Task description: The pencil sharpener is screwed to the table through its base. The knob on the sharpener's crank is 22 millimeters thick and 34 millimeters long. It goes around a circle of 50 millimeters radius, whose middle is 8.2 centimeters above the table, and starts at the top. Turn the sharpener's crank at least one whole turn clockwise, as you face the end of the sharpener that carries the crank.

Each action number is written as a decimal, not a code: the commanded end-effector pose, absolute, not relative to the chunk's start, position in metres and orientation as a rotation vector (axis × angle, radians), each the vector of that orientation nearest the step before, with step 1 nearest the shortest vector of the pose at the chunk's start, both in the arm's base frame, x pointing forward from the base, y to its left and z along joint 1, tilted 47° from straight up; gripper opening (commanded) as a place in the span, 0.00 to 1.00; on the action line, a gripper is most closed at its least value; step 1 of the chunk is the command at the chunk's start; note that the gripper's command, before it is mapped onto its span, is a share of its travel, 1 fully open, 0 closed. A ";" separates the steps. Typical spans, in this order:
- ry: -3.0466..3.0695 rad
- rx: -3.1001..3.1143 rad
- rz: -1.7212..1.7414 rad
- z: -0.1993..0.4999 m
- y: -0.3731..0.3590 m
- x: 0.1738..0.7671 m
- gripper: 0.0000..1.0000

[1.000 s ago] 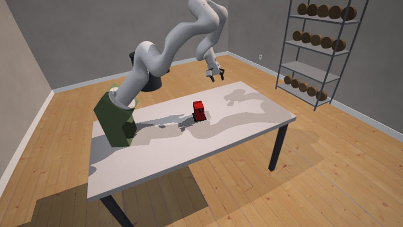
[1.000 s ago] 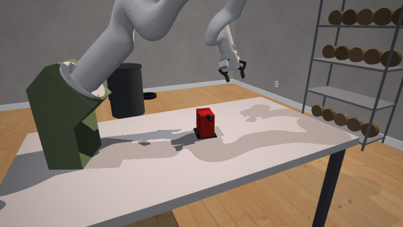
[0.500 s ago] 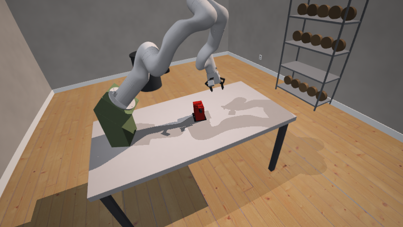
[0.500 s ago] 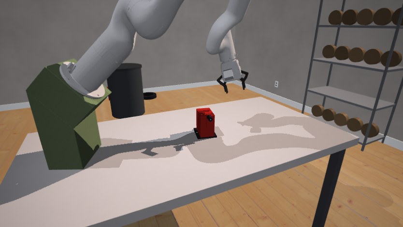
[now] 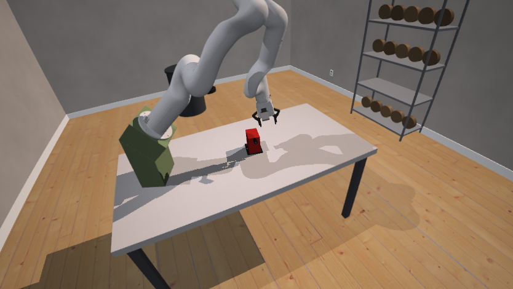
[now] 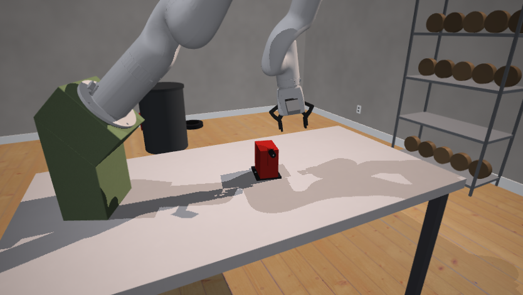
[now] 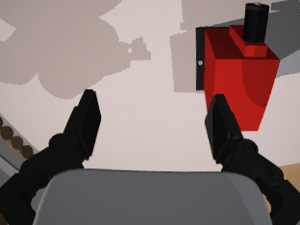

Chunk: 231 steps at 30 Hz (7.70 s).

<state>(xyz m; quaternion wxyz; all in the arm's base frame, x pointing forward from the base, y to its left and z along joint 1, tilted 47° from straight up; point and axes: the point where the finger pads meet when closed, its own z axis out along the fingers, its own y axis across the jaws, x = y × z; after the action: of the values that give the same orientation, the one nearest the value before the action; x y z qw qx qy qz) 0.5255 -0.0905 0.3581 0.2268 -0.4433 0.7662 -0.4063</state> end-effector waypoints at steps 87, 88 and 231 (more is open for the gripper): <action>2.104 -1.519 -1.019 0.301 -0.125 0.443 0.54; 2.104 -1.519 -1.019 0.301 -0.125 0.443 0.54; 2.103 -1.519 -1.019 0.241 -0.155 0.498 0.54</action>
<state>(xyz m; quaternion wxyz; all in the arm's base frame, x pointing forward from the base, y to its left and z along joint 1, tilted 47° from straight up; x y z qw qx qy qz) 0.4955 -0.1542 0.2436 0.1758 -0.5365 0.7429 -0.3598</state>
